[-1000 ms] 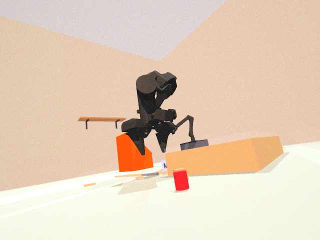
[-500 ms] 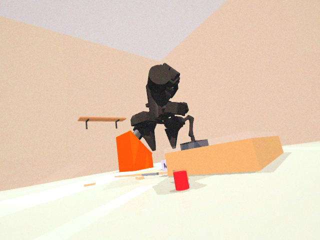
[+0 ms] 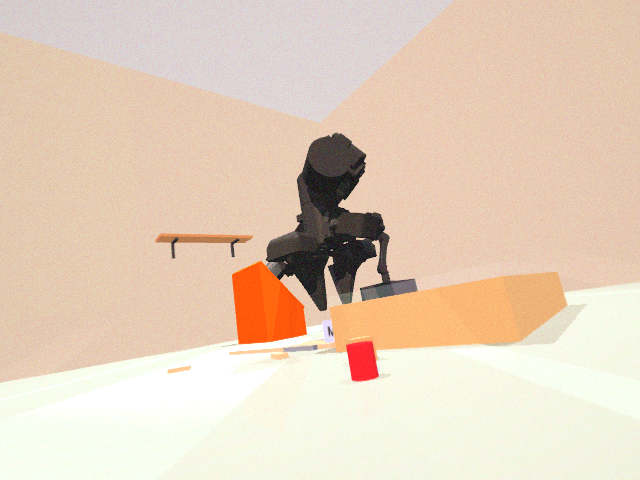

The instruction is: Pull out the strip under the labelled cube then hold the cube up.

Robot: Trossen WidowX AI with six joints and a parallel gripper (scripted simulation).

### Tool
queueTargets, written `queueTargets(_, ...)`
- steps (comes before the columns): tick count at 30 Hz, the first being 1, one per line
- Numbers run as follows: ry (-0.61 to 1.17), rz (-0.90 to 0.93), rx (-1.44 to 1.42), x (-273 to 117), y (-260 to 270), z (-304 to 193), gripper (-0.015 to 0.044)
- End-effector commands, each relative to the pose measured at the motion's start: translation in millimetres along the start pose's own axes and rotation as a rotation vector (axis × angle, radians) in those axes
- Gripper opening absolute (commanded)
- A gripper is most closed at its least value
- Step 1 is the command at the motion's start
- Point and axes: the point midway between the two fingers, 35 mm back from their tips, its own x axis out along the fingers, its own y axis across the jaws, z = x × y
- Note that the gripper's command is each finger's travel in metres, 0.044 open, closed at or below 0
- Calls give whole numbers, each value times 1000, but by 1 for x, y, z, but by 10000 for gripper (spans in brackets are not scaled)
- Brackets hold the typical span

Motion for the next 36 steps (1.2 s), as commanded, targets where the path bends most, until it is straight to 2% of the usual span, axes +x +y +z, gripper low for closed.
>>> queueTargets(1, 0, 4, 7, 9, 0, -1, 250)
queueTargets(25, 0, 7, 7, 39, 1, -2, 250)
queueTargets(29, 1, 3, 0, 37, 1, -1, 145)
queueTargets(36, 1, 3, 0, 37, 1, -1, 98)
